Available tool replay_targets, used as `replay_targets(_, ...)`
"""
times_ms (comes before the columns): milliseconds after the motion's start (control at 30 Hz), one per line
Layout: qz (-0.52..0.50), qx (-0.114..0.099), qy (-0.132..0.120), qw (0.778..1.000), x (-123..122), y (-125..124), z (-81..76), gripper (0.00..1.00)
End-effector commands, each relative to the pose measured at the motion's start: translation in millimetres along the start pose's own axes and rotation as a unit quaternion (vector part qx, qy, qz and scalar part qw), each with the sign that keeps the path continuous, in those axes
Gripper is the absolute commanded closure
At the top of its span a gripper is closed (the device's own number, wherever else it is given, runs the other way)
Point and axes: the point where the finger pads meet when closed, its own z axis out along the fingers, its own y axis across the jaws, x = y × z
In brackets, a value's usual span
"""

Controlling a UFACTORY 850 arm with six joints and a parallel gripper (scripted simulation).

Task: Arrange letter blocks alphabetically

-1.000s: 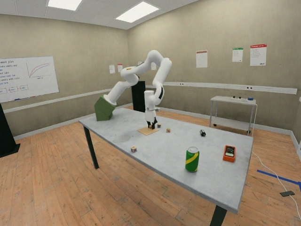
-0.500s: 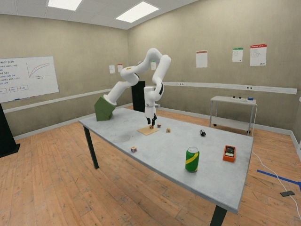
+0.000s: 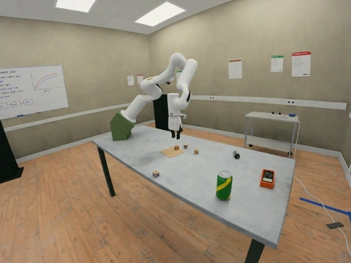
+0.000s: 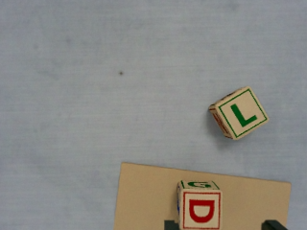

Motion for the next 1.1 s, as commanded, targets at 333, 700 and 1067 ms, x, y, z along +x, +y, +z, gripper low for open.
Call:
replay_targets(333, 0.0, -0.001, 0.0, 1.0, 0, 1, -2.5, 0.0)
replay_targets(700, 0.0, -0.001, 0.0, 1.0, 0, 1, -2.5, 0.0)
replay_targets(1067, 0.131, 0.0, 0.0, 0.991, 17, 9, 0.0, 0.0)
